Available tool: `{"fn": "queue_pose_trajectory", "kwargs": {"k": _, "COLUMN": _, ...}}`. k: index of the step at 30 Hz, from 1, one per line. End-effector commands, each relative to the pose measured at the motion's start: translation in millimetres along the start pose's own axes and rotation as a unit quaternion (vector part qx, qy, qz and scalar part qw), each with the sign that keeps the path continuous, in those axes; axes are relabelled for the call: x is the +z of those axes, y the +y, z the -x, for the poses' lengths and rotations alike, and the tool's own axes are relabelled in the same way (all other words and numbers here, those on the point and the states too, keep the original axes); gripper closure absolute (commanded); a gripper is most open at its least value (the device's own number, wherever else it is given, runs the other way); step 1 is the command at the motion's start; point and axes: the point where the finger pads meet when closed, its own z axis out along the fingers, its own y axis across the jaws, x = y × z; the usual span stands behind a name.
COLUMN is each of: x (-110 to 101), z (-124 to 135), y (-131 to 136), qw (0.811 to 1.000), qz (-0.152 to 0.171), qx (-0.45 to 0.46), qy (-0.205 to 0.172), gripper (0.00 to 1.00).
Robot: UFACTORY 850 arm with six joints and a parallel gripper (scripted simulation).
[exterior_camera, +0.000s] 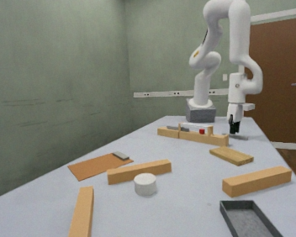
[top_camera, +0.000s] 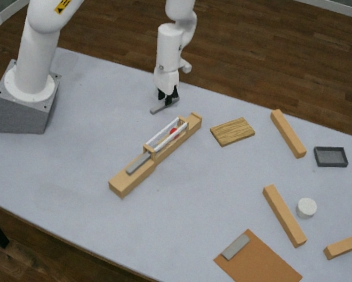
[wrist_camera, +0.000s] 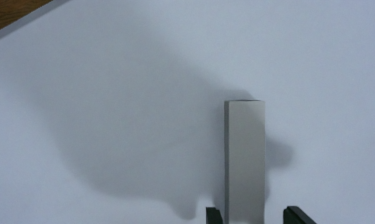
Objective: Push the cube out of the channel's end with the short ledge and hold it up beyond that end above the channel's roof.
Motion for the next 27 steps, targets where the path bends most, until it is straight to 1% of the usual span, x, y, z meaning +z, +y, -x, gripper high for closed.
{"fn": "queue_pose_trajectory", "kwargs": {"k": 1, "x": 2, "z": 0, "y": 0, "qw": 1.0, "qz": -0.001, "qx": 0.002, "qy": 0.028, "gripper": 0.61}}
{"fn": "queue_pose_trajectory", "kwargs": {"k": 9, "x": 18, "z": -1, "y": 0, "qw": 1.0, "qz": -0.001, "qx": 0.002, "qy": 0.028, "gripper": 0.61}}
{"fn": "queue_pose_trajectory", "kwargs": {"k": 15, "x": 24, "z": -1, "y": 0, "qw": 1.0, "qz": -0.001, "qx": 0.002, "qy": 0.028, "gripper": 0.61}}
{"fn": "queue_pose_trajectory", "kwargs": {"k": 27, "x": 25, "z": -1, "y": 0, "qw": 1.0, "qz": -0.001, "qx": 0.002, "qy": 0.028, "gripper": 0.61}}
